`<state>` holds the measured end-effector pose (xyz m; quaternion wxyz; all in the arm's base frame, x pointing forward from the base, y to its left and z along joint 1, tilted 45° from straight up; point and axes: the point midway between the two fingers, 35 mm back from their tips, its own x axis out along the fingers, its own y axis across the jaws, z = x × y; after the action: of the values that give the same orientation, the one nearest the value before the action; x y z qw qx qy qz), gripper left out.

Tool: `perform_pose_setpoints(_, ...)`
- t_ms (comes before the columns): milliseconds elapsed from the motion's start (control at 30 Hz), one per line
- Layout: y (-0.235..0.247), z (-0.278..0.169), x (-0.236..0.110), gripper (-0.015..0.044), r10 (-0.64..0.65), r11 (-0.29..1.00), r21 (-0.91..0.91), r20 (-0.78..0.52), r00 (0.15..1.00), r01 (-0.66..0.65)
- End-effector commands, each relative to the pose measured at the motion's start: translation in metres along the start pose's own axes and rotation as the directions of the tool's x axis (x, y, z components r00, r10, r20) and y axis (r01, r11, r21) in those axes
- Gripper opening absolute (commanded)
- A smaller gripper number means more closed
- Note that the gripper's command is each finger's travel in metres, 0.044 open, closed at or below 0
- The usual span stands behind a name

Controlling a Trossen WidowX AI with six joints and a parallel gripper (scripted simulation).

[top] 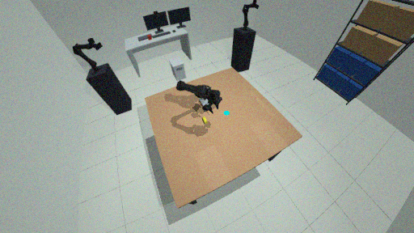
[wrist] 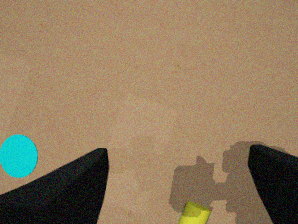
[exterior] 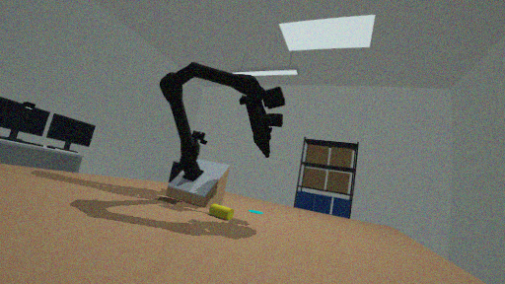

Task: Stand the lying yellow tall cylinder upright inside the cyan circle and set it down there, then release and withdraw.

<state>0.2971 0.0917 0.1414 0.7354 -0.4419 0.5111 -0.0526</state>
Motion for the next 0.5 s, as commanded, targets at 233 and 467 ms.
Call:
perform_pose_setpoints(233,-0.033,-0.063,0.035,0.0309,0.021,0.968,0.246,-0.277,0.961,0.05)
perform_pose_setpoints(467,-0.048,-0.099,0.045,0.0309,0.048,0.924,0.364,-0.416,0.908,0.118)
